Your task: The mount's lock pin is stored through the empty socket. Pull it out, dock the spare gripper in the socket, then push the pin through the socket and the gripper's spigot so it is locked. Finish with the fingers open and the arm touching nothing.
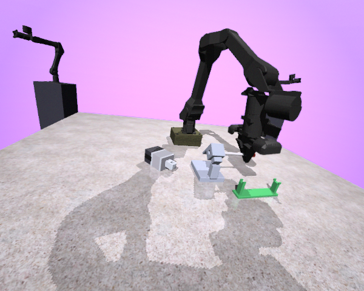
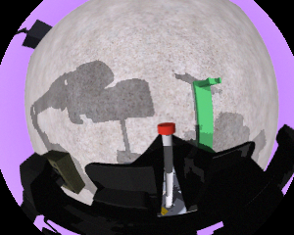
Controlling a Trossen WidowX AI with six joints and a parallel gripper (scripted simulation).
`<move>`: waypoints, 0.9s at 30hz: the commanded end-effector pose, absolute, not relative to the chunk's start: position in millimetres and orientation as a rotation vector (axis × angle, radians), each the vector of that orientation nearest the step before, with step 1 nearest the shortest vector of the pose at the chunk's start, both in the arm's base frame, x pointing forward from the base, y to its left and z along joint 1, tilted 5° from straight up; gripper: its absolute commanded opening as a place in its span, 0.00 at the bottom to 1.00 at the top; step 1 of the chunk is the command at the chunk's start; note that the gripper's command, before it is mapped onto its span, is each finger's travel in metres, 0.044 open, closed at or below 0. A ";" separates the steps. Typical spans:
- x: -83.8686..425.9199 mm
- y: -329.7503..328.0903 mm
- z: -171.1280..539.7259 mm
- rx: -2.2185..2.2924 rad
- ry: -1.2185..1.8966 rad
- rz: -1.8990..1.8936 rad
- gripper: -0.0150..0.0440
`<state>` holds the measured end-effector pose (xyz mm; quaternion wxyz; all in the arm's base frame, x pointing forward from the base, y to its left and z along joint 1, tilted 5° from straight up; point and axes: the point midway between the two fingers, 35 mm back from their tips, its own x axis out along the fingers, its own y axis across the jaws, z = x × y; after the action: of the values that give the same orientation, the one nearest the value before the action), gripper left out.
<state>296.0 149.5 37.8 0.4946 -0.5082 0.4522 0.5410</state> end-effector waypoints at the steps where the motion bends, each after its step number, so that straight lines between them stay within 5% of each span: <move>1: 296.2 153.8 38.7 -1.230 1.095 1.311 0.25; 27: 294.4 174.6 37.4 -1.230 1.104 1.314 0.25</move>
<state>293.5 171.9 36.3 0.4922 -0.5063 0.4548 0.5427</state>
